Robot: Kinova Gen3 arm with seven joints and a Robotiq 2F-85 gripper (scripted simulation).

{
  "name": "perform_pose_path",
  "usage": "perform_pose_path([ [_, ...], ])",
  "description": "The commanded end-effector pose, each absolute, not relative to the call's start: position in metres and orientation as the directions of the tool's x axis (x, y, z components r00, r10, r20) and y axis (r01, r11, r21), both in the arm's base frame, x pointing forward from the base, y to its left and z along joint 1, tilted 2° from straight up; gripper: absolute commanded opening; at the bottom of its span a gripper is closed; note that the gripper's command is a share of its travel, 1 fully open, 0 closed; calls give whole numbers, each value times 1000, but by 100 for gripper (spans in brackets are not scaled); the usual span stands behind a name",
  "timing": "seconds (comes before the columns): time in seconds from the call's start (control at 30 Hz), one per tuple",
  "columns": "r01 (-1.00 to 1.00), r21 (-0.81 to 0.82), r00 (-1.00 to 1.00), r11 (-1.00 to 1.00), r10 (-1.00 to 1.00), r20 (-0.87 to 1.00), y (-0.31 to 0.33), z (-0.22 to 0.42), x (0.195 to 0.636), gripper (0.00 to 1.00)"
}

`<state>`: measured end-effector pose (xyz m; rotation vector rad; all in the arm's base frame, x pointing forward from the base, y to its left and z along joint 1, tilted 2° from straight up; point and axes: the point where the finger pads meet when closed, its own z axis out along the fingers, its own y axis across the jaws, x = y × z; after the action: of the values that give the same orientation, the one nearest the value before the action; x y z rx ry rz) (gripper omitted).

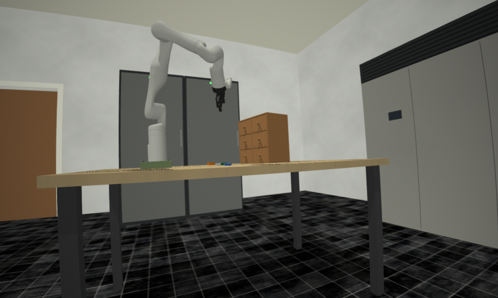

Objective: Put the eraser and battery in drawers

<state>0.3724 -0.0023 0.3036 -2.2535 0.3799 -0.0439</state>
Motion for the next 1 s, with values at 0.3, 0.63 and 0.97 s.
perform_pose_path([
  [0.3,-233,-728,964,-645,-251,-87,0,303,370,100],
  [0.63,-195,-682,978,-705,-193,-80,1,301,364,100],
  [0.97,-175,-658,983,-732,-165,-78,1,300,362,100],
])
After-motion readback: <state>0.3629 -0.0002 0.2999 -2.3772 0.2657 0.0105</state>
